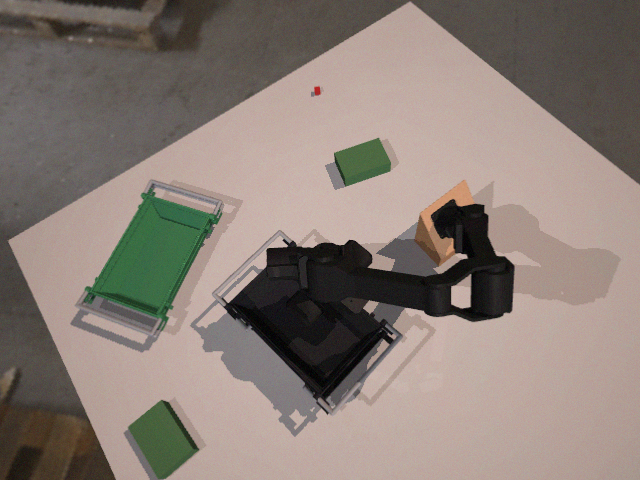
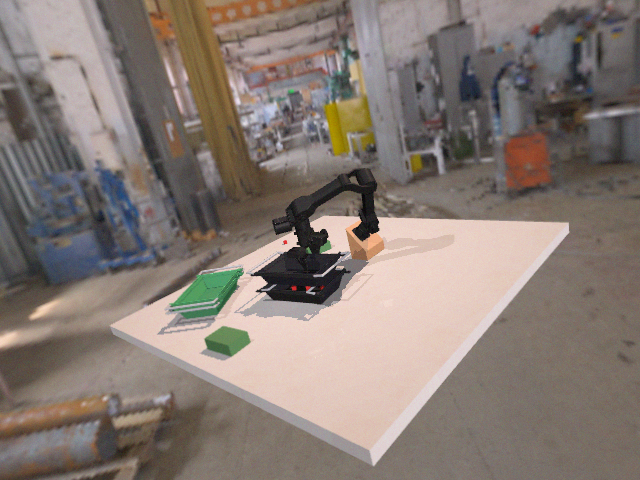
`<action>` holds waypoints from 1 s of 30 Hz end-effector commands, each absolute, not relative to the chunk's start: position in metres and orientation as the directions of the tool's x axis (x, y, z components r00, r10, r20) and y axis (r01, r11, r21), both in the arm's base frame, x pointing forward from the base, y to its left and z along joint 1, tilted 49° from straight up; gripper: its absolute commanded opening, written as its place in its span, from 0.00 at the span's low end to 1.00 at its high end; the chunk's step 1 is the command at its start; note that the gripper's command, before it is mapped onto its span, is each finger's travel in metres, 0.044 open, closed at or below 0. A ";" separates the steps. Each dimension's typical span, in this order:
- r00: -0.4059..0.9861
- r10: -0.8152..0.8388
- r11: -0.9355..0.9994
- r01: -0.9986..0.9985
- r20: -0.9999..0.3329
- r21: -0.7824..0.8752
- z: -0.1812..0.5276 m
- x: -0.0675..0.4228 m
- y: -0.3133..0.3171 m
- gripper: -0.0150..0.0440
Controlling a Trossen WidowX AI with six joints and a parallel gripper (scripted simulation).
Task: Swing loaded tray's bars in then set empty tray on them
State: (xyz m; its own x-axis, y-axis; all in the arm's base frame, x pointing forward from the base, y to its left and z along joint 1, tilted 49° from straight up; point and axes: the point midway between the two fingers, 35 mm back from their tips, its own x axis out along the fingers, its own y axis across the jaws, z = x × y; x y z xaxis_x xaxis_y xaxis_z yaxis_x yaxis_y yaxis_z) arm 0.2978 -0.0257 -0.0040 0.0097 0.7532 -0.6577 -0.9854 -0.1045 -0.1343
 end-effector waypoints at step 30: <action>0.003 0.750 -0.106 -0.986 -0.661 -0.125 0.067 0.298 -0.108 1.00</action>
